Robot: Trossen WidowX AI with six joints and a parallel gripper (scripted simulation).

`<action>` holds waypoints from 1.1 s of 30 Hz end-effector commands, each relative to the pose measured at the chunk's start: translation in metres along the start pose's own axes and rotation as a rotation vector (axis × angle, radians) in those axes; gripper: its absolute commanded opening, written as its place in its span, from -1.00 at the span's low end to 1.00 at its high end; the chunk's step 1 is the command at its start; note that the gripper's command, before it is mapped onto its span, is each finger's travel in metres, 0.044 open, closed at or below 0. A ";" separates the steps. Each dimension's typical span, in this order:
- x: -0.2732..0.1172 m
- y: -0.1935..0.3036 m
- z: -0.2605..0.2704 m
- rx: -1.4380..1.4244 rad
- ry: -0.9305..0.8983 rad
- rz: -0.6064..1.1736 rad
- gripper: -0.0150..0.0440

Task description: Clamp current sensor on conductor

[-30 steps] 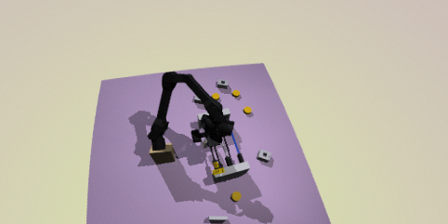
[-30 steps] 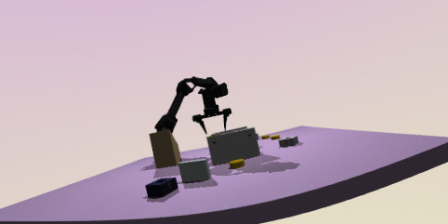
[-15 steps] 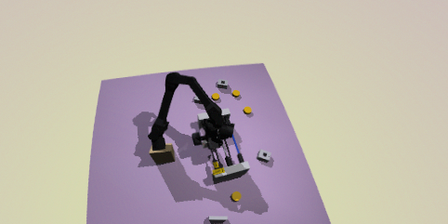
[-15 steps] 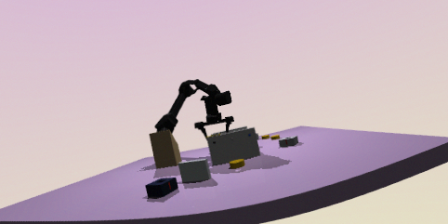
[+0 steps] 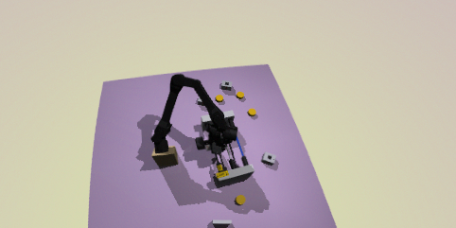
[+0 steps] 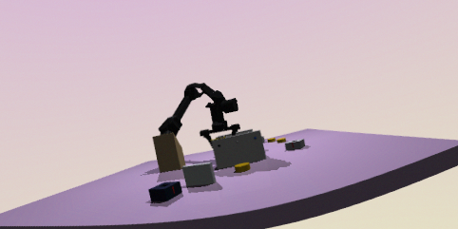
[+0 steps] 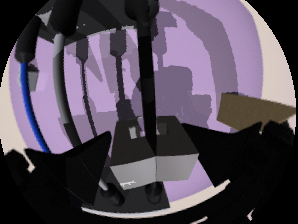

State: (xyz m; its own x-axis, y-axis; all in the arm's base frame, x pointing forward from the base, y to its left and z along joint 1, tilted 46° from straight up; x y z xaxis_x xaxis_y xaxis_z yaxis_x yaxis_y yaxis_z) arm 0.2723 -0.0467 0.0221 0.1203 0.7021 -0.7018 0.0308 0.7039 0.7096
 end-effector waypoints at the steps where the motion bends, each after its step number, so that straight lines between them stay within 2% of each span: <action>1: 0.005 0.001 -0.001 0.006 0.004 0.006 1.00; 3: 0.001 0.000 0.000 0.000 0.001 0.000 0.82; 24: 0.001 0.000 0.000 0.000 0.001 0.000 0.35; 33: 0.001 0.000 0.000 0.000 0.001 0.000 -0.45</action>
State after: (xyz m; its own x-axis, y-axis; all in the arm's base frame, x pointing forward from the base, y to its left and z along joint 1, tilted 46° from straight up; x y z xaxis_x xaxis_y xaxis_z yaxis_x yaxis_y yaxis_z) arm 0.2724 -0.0457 0.0211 0.1202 0.7027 -0.7013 0.0322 0.7033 0.7102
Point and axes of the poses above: the point midway between the two fingers, 35 mm back from their tips, its own x axis out along the fingers, its own z axis across the jaws, y = z × x, the point moved 5 cm from there along -x, back along the fingers
